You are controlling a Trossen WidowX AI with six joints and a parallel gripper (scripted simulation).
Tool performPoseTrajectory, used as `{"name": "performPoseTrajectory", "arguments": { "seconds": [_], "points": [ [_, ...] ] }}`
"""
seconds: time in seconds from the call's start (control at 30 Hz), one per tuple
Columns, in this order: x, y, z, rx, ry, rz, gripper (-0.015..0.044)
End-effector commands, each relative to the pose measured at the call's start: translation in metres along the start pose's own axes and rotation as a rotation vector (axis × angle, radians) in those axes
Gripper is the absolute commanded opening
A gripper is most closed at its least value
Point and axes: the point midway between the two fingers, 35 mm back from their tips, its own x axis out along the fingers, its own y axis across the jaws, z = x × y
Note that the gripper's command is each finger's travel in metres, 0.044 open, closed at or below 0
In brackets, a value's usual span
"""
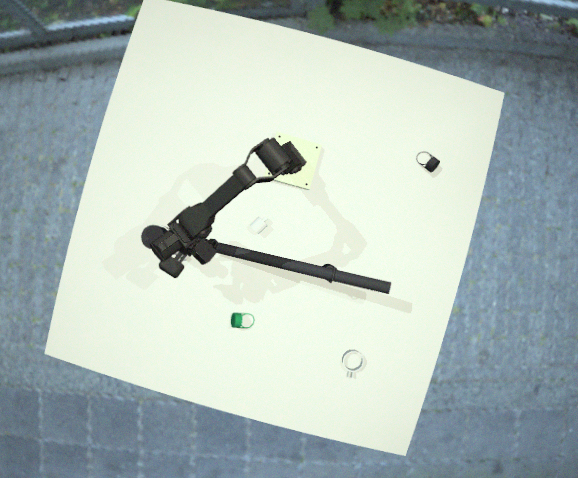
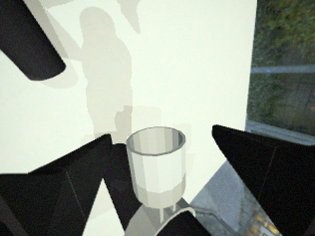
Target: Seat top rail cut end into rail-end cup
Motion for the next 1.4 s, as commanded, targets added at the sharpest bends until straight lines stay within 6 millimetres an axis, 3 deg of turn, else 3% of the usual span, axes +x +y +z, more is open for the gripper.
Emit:
{"name": "performPoseTrajectory", "arguments": {
  "seconds": [0.0, 0.17, 0.57, 0.7, 0.83, 1.37],
  "points": [
    [0.009, 0.005, 0.0, 0.006, 0.0, 0.012, 0.044],
    [0.01, 0.005, 0.0, 0.006, 0.0, 0.012, 0.044],
    [0.01, 0.005, 0.0, 0.006, 0.0, 0.012, 0.0125],
    [0.01, 0.005, 0.0, 0.006, 0.0, 0.012, 0.0098],
    [0.008, 0.008, 0.0, -0.023, -0.017, 0.013, 0.0],
    [0.003, 0.016, -0.001, -0.117, -0.071, 0.013, 0.0]
  ]
}}
